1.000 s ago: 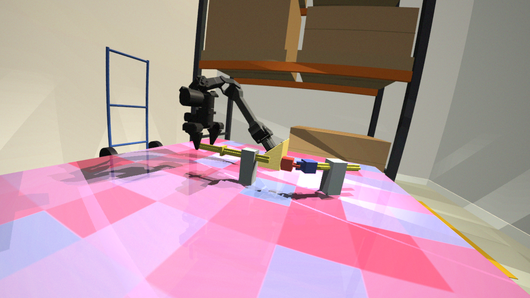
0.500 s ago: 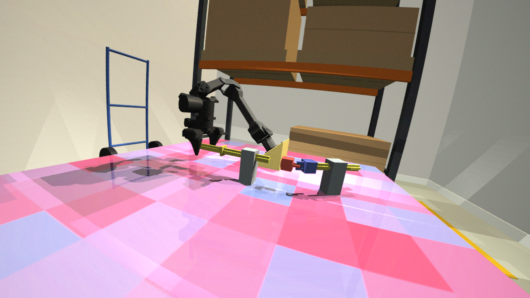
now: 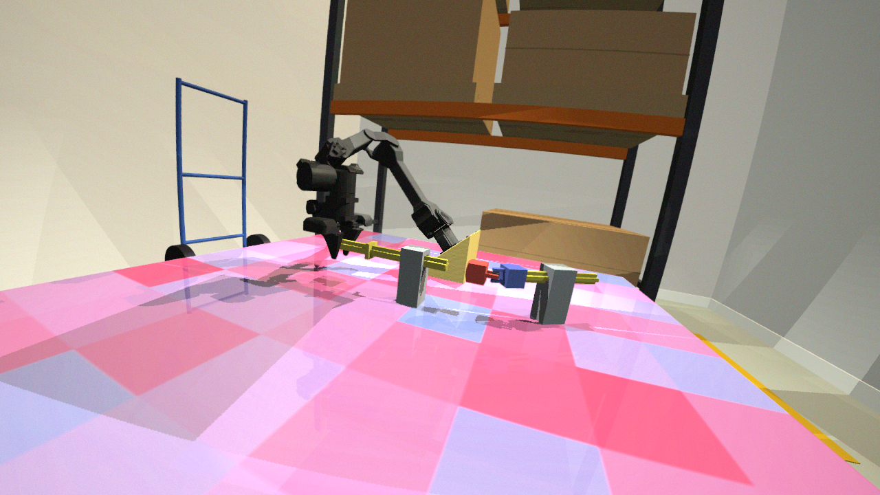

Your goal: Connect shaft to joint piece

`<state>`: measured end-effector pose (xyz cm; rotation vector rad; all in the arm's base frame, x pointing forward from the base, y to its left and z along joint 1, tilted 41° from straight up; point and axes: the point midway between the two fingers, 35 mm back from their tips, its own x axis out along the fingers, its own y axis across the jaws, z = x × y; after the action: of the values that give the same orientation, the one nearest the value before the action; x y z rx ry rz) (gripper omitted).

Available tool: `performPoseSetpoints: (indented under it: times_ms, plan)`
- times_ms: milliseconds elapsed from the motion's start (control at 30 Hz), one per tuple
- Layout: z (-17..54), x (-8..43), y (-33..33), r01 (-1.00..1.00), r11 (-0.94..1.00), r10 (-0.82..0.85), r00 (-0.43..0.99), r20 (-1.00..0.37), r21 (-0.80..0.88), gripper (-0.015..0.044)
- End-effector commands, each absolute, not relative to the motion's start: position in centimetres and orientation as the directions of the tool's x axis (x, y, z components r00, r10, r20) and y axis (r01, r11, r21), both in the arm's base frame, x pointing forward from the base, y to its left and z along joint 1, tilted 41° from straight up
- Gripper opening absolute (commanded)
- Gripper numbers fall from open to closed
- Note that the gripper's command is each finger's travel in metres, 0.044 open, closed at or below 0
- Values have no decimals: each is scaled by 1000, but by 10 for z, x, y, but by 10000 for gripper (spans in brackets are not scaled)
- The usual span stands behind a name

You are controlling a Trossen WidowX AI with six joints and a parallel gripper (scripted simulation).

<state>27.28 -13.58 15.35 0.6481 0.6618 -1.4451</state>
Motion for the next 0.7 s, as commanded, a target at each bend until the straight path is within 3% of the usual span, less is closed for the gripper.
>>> performPoseSetpoints:
  times_ms: [0,367,433,667]
  plan:
    - [152,272,-136,1000,29,-665,17,-747,-3,102]
    - [152,272,-136,1000,29,-665,17,-747,-3,102]
    - [152,272,-136,1000,29,-665,17,-747,-3,67]
    - [153,273,-136,1000,27,-666,17,-746,-1,67]
